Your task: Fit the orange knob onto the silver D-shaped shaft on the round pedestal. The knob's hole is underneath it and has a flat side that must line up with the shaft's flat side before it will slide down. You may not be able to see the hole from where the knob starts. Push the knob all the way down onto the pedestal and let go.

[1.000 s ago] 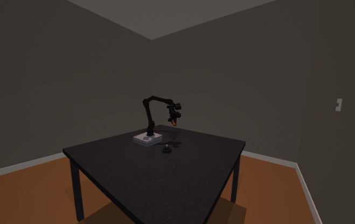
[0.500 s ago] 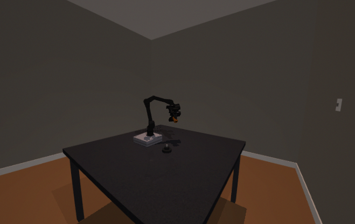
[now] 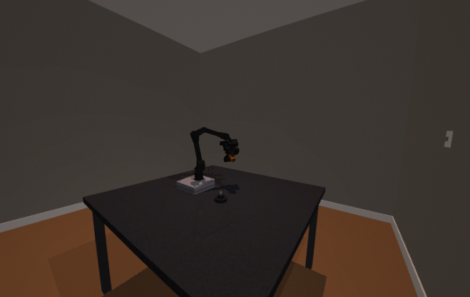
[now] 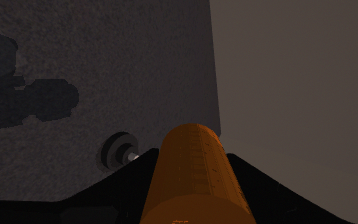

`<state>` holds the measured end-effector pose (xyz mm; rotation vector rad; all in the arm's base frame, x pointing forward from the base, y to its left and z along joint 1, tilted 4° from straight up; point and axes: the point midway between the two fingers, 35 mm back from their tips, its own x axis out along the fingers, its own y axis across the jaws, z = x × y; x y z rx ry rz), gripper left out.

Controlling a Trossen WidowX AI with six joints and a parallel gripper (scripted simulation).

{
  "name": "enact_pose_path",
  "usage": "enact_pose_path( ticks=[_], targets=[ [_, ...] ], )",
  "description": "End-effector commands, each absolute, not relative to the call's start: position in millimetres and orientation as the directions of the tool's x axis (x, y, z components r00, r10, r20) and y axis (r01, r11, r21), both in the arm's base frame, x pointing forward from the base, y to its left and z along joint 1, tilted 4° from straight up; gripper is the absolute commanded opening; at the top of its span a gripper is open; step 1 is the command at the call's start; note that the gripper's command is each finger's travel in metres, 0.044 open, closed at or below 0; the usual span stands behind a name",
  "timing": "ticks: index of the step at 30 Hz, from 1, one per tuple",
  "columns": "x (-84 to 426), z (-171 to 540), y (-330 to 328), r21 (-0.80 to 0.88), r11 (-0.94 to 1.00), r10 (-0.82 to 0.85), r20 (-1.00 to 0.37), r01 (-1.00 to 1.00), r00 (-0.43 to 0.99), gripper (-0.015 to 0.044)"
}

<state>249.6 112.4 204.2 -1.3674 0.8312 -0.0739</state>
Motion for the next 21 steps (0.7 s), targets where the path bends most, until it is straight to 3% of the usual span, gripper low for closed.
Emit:
enact_pose_path(
  ticks=[1, 21],
  targets=[
    [249.3, 203.5, 112.4, -0.902, 0.222, -0.515, -0.432, -0.371, 0.740, 0.0000],
    [249.2, 203.3, 112.7, -0.886, 0.236, -0.507, -0.462, -0.398, 0.728, 0.0000]
  ],
)
